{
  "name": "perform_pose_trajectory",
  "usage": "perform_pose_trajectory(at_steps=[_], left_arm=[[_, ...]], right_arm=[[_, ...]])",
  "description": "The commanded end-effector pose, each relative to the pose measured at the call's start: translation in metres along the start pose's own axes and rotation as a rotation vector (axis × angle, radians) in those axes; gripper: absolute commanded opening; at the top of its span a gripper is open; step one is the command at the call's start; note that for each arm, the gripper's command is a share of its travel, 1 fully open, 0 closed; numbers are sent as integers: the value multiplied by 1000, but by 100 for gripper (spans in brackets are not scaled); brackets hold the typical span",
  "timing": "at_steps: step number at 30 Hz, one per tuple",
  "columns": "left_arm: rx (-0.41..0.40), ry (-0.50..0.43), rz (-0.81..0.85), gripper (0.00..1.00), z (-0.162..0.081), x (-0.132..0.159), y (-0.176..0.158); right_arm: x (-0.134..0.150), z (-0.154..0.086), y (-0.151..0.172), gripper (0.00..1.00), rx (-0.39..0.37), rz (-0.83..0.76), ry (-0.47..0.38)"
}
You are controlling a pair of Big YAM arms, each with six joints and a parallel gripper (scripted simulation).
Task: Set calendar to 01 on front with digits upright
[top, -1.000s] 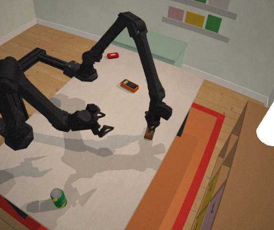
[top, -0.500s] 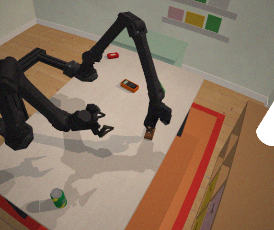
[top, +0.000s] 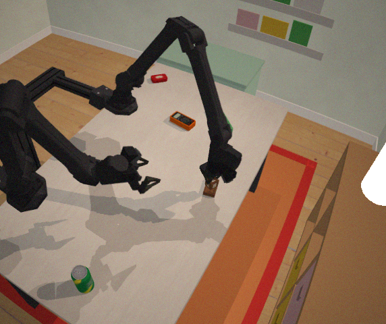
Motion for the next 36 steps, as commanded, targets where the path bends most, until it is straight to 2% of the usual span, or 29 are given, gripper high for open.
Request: perform_pose_trajectory(at_steps=[1,3,14,16,18,24,29,36], left_arm=[[-1,-26,246,35,-3,-6,1],[-1,-26,246,35,-3,-6,1],[-6,-26,733,35,-3,-6,1],[6,-6,798,35,8,-1,3],[6,-6,858,35,9,-1,4],[6,-6,895,35,9,-1,4],[-3,-16,856,35,7,-7,7],[-6,-18,867,35,20,-8,8]], right_arm=[[-11,5,-7,100,15,-19,-32],[-11,5,-7,100,15,-19,-32],[-11,5,-7,100,15,-19,-32],[-11,5,-7,100,15,-19,-32],[-11,5,-7,100,15,-19,-32],[-11,5,-7,100,15,-19,-32],[-11,5,-7,100,15,-19,-32],[-11,5,-7,100,15,-19,-32]])
Point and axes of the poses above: on each arm, the point where the finger pads meet when closed, its own z axis out along the fingers, its own y axis across the jaws, x = y × z, the point moved 6 cm from there along -z, back along the fingers, and after that the axes turned 5 degrees about -z, right-handed, at the moved point
